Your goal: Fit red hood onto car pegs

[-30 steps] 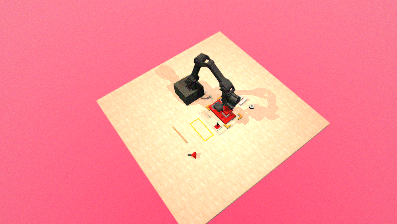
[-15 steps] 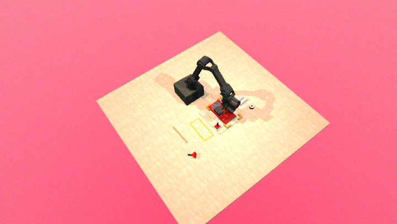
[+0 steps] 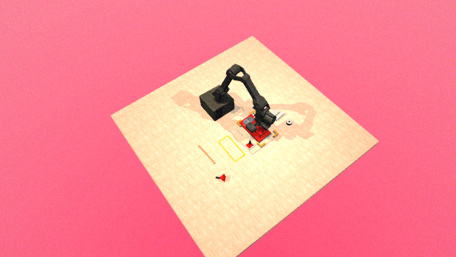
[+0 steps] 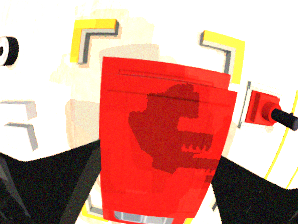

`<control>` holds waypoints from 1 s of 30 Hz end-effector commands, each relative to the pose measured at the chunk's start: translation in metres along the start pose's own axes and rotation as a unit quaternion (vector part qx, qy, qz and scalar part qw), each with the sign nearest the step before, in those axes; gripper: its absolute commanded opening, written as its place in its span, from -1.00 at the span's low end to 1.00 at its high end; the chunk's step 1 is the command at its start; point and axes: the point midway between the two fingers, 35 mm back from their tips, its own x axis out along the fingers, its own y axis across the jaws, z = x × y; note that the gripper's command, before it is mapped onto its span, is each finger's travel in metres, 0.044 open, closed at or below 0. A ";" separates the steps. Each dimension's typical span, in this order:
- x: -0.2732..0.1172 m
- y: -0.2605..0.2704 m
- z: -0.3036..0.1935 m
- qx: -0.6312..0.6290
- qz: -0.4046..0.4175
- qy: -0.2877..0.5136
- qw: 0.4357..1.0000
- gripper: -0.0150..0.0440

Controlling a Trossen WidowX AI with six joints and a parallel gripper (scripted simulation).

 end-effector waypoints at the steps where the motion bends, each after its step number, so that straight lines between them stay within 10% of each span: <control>1: 0.000 0.001 0.000 0.003 0.002 0.000 1.000 -0.49; 30: 0.007 0.001 -0.001 0.003 0.002 0.000 1.000 -0.49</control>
